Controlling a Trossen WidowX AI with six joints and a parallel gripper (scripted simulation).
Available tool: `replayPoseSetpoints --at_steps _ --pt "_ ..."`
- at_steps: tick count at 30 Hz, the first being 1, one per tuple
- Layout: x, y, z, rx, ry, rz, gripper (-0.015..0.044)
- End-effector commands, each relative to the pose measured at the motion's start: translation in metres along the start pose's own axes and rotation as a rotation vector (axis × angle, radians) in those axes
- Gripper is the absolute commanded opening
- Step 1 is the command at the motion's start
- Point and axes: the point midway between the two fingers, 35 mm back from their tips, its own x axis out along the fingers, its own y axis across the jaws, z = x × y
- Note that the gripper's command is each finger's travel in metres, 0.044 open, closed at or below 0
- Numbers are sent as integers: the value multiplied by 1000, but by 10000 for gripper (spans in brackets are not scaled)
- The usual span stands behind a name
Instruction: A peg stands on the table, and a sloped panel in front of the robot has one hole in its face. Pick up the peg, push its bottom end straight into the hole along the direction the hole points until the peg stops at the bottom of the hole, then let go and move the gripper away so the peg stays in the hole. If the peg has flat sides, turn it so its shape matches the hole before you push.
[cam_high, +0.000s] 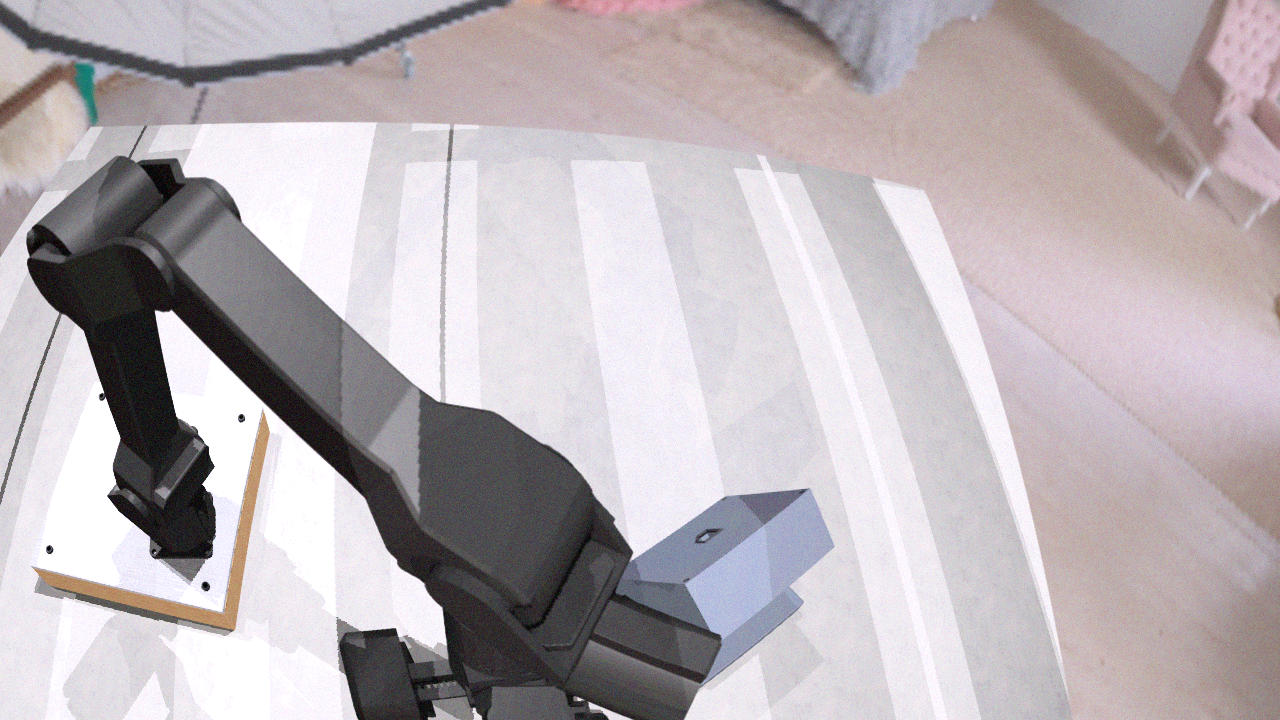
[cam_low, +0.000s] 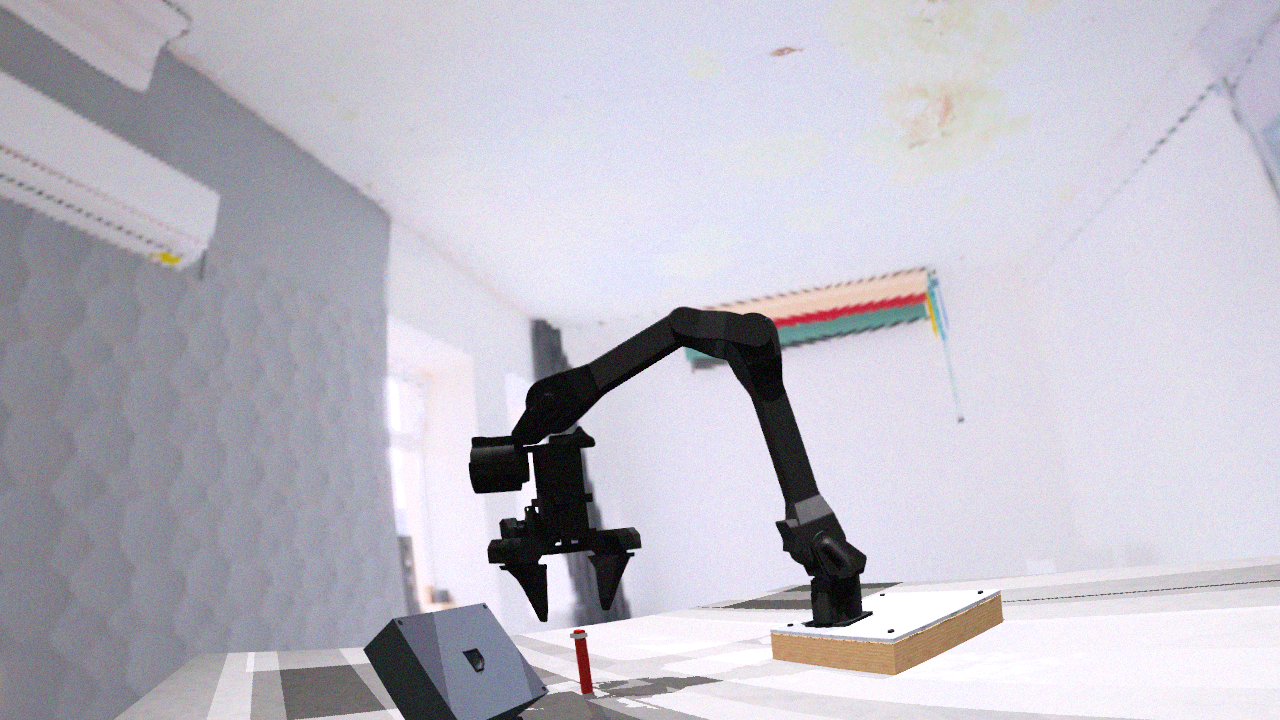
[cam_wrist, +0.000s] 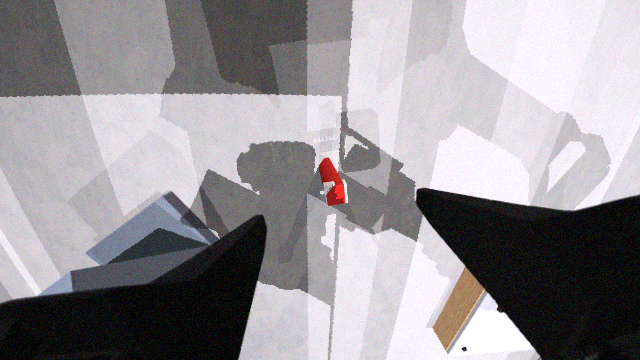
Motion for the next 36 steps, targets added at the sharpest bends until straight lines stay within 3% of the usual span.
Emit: replayPoseSetpoints --at_steps 1,36 --pt "0 0 0 12 1 6 440" --pt "57 0 0 12 1 6 440"
